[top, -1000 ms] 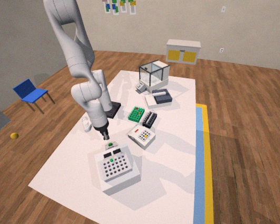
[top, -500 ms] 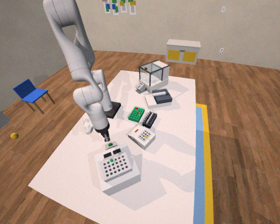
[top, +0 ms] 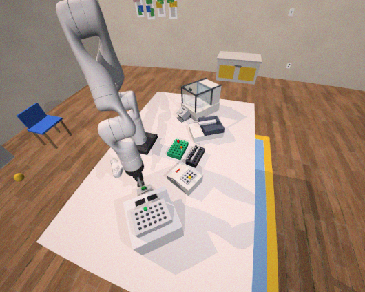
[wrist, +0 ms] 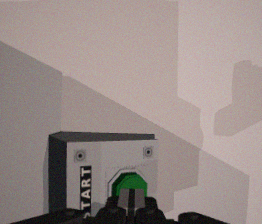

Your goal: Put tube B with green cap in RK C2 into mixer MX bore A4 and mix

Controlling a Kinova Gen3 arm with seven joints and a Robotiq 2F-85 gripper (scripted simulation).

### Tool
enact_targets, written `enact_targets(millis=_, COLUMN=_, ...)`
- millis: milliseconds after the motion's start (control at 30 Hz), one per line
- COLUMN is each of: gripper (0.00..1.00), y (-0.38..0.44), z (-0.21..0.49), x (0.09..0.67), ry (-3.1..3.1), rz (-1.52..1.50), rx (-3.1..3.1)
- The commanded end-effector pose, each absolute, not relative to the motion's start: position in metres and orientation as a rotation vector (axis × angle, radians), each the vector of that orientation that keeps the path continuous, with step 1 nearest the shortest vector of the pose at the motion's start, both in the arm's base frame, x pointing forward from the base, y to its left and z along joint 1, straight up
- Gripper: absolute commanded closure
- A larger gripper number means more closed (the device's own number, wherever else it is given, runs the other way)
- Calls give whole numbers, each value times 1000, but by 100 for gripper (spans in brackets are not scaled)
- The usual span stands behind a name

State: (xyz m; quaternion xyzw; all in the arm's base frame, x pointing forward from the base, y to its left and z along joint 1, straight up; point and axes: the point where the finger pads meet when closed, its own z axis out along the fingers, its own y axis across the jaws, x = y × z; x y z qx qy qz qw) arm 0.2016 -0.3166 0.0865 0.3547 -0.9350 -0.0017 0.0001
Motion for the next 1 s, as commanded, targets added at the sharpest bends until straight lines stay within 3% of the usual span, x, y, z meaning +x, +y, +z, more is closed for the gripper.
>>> enact_targets(millis=0, gripper=90, y=-317, z=86, x=202, ry=-2937, rz=-2, rx=1114)
enact_targets(millis=967, gripper=90, y=-317, z=72, x=202, ry=-2937, rz=-2, rx=1114)
